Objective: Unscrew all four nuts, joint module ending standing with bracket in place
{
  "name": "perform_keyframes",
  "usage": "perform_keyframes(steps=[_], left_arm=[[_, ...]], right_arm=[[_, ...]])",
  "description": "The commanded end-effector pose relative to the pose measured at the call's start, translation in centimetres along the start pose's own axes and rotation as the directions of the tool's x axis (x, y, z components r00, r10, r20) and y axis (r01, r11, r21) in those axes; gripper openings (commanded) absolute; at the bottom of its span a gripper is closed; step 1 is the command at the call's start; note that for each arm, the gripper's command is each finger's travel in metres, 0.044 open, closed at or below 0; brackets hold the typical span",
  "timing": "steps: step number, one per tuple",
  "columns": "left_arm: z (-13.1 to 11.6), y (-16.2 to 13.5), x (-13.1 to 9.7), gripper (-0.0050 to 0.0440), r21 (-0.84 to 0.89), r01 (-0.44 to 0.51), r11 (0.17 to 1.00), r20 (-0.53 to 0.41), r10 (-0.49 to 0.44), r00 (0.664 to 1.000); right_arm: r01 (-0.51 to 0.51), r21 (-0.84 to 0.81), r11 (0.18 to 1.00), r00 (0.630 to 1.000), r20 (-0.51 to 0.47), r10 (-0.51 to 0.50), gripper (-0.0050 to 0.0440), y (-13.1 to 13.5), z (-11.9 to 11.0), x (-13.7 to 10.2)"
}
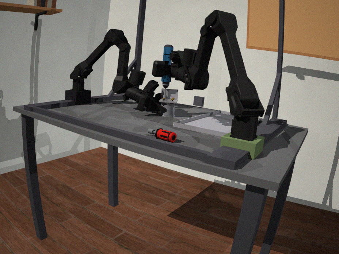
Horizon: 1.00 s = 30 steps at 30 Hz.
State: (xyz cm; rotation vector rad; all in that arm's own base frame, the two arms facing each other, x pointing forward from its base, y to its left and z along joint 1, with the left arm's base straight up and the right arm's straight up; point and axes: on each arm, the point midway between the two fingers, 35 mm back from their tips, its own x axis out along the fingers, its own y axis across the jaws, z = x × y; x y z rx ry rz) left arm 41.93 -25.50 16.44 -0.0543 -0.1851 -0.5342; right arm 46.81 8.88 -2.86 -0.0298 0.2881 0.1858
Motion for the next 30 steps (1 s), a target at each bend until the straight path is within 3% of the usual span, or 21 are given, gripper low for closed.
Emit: perform_keyframes(steps=[1, 24, 30], left_arm=[[0.1, -0.2, 0.2, 0.0162, 0.000, 0.002, 1.000, 0.000, -0.002, 1.000], [-2.8, -0.2, -0.7, 0.0162, 0.000, 0.002, 1.000, -0.022, -0.002, 1.000], [-1.7, -0.2, -0.1, 0.0162, 0.000, 0.002, 1.000, 0.000, -0.002, 1.000]], right_arm=[[-0.001, 0.003, 1.000, 0.999, 0.038, 0.001, 0.0242, 0.0, 1.6, 0.1], [-0.001, 0.003, 1.000, 0.999, 0.038, 0.001, 0.0242, 0.0, 1.6, 0.1], [-0.001, 0.003, 1.000, 0.999, 0.038, 0.001, 0.0242, 0.0, 1.6, 0.1]])
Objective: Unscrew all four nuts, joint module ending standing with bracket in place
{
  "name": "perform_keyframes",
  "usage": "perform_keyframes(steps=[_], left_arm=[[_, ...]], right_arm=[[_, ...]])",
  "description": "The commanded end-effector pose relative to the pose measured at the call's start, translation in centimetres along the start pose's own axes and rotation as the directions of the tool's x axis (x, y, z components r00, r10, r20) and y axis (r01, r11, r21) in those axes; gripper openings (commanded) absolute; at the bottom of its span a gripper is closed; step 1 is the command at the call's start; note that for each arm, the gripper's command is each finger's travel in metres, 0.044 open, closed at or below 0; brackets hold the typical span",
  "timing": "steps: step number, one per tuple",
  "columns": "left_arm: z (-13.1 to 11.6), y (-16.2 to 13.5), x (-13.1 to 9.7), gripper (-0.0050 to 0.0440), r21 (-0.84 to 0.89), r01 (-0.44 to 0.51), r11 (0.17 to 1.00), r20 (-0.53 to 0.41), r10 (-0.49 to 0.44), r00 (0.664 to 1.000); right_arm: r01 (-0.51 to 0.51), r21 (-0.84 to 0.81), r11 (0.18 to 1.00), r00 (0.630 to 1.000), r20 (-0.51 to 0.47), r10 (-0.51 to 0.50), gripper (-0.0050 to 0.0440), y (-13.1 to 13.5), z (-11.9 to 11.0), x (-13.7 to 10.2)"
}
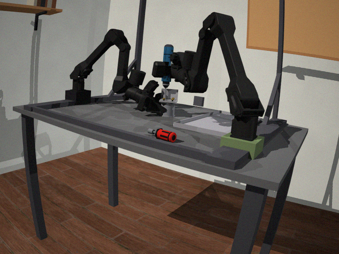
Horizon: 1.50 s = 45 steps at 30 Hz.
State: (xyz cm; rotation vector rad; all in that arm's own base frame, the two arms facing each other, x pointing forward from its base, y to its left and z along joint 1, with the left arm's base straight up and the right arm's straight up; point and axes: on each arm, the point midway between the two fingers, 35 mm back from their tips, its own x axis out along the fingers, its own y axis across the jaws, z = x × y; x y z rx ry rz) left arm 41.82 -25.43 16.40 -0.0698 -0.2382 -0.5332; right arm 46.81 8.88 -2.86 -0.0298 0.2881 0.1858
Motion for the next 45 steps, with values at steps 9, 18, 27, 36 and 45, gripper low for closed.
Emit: perform_keyframes(steps=[9, 18, 27, 36, 45], left_arm=[[-1.7, -0.2, -0.1, 0.0162, 0.001, 0.002, 1.000, -0.055, -0.002, 0.998], [-1.7, -0.2, -0.1, 0.0162, 0.000, 0.002, 1.000, -0.055, -0.002, 0.998], [-1.3, -0.2, 0.0, 0.0162, 0.000, 0.002, 1.000, -0.053, -0.002, 0.999], [-0.5, -0.2, 0.2, 0.0162, 0.000, 0.002, 1.000, -0.052, -0.002, 0.999], [1.6, -0.2, 0.6, 0.0162, 0.000, 0.002, 1.000, -0.038, -0.002, 0.999]], right_arm=[[-0.001, 0.003, 1.000, 0.999, 0.038, 0.001, 0.0242, 0.0, 1.6, 0.1], [-0.001, 0.003, 1.000, 0.999, 0.038, 0.001, 0.0242, 0.0, 1.6, 0.1], [-0.001, 0.003, 1.000, 0.999, 0.038, 0.001, 0.0242, 0.0, 1.6, 0.1], [-0.001, 0.003, 1.000, 0.999, 0.038, 0.001, 0.0242, 0.0, 1.6, 0.1], [-0.001, 0.003, 1.000, 0.999, 0.038, 0.001, 0.0242, 0.0, 1.6, 0.1]])
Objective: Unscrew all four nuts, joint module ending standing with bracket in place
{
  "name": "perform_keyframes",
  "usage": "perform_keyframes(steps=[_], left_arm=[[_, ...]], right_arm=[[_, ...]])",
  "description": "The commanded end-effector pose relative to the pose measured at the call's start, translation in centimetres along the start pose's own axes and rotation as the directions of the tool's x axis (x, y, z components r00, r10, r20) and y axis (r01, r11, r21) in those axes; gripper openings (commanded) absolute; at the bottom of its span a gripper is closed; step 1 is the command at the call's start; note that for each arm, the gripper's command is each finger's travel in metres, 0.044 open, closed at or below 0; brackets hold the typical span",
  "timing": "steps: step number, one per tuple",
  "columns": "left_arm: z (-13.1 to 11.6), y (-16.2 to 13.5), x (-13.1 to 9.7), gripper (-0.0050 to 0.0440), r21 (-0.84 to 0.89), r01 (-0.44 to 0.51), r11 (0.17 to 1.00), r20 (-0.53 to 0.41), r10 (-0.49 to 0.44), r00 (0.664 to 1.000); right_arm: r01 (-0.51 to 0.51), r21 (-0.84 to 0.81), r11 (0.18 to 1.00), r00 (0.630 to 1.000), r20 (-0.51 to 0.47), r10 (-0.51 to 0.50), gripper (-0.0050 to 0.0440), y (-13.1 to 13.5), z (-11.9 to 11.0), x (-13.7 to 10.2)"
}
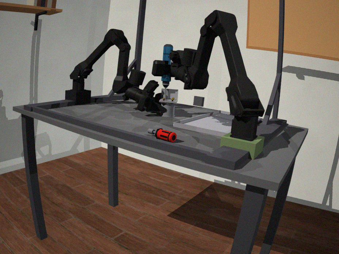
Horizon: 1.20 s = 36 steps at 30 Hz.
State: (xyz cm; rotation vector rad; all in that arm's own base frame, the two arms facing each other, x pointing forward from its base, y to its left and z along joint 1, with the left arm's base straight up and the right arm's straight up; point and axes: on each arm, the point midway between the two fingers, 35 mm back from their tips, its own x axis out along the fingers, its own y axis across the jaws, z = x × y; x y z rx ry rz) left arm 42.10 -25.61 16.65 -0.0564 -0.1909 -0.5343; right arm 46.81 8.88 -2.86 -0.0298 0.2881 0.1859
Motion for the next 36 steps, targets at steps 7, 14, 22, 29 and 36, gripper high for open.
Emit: perform_keyframes(steps=[7, 14, 22, 29, 36], left_arm=[[0.9, -0.1, 0.1, 0.0162, 0.000, 0.002, 1.000, -0.003, -0.002, 1.000], [0.9, -0.1, 0.1, 0.0162, 0.000, 0.002, 1.000, -0.003, -0.002, 1.000], [1.2, 0.0, 0.2, 0.0162, 0.000, 0.002, 1.000, 0.001, -0.002, 1.000], [1.9, 0.0, 0.2, 0.0162, 0.000, 0.002, 1.000, 0.009, -0.002, 1.000], [2.4, 0.1, 0.3, 0.0162, 0.000, 0.002, 1.000, 0.009, -0.002, 1.000]], right_arm=[[-0.001, 0.003, 1.000, 0.999, 0.038, 0.001, 0.0242, 0.0, 1.6, 0.1], [-0.001, 0.003, 1.000, 0.999, 0.038, 0.001, 0.0242, 0.0, 1.6, 0.1], [-0.001, 0.003, 1.000, 0.999, 0.038, 0.001, 0.0242, 0.0, 1.6, 0.1], [-0.001, 0.003, 1.000, 0.999, 0.038, 0.001, 0.0242, 0.0, 1.6, 0.1], [-0.001, 0.003, 1.000, 0.999, 0.038, 0.001, 0.0242, 0.0, 1.6, 0.1]])
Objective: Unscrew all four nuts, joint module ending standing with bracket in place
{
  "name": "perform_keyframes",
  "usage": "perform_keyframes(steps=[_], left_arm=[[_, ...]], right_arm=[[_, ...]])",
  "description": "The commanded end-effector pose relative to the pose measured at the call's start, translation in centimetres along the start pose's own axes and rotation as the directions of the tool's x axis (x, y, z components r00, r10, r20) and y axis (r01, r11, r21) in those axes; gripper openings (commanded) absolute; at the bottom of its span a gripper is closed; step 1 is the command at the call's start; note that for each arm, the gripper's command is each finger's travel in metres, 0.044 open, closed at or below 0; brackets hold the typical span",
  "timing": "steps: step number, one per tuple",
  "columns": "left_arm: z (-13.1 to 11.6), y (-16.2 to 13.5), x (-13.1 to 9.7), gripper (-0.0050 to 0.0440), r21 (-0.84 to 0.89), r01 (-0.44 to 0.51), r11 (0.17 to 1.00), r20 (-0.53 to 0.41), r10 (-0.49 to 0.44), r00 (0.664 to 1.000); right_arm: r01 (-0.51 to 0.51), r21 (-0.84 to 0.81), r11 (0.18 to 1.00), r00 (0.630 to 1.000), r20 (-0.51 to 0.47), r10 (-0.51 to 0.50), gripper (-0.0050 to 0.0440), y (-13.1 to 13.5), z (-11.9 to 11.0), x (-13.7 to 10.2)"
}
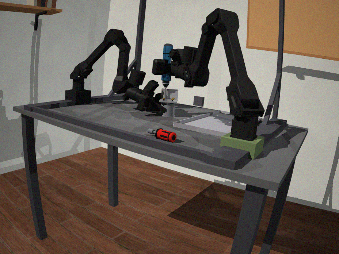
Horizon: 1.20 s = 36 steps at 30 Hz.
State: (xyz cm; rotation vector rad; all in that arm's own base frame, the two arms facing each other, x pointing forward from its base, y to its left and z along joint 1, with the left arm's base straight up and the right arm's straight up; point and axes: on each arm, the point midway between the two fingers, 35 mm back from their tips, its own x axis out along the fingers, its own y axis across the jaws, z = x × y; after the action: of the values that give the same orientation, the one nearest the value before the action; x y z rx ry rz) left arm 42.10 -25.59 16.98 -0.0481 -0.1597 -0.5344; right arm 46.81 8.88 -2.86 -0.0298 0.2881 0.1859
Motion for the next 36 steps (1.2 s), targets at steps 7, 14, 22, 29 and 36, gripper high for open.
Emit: perform_keyframes(steps=[7, 14, 22, 29, 36], left_arm=[[3.5, -0.1, 0.6, 0.0162, -0.001, 0.004, 1.000, 0.051, -0.004, 0.999], [4.3, -0.1, 0.5, 0.0162, 0.000, 0.004, 1.000, 0.041, -0.004, 0.999], [3.7, 0.0, 0.9, 0.0162, 0.000, 0.004, 1.000, 0.031, -0.004, 1.000], [3.2, 0.0, 1.0, 0.0162, 0.000, 0.004, 1.000, 0.021, -0.004, 1.000], [3.5, 0.0, 1.5, 0.0162, 0.000, 0.004, 1.000, 0.031, -0.004, 1.000]], right_arm=[[-0.001, 0.003, 1.000, 0.999, 0.038, 0.001, 0.0242, 0.0, 1.6, 0.1], [-0.001, 0.003, 1.000, 0.999, 0.038, 0.001, 0.0242, 0.0, 1.6, 0.1], [-0.001, 0.003, 1.000, 0.999, 0.038, 0.001, 0.0242, 0.0, 1.6, 0.1], [-0.001, 0.003, 1.000, 0.999, 0.038, 0.001, 0.0242, 0.0, 1.6, 0.1], [-0.001, 0.003, 1.000, 0.999, 0.038, 0.001, 0.0242, 0.0, 1.6, 0.1]])
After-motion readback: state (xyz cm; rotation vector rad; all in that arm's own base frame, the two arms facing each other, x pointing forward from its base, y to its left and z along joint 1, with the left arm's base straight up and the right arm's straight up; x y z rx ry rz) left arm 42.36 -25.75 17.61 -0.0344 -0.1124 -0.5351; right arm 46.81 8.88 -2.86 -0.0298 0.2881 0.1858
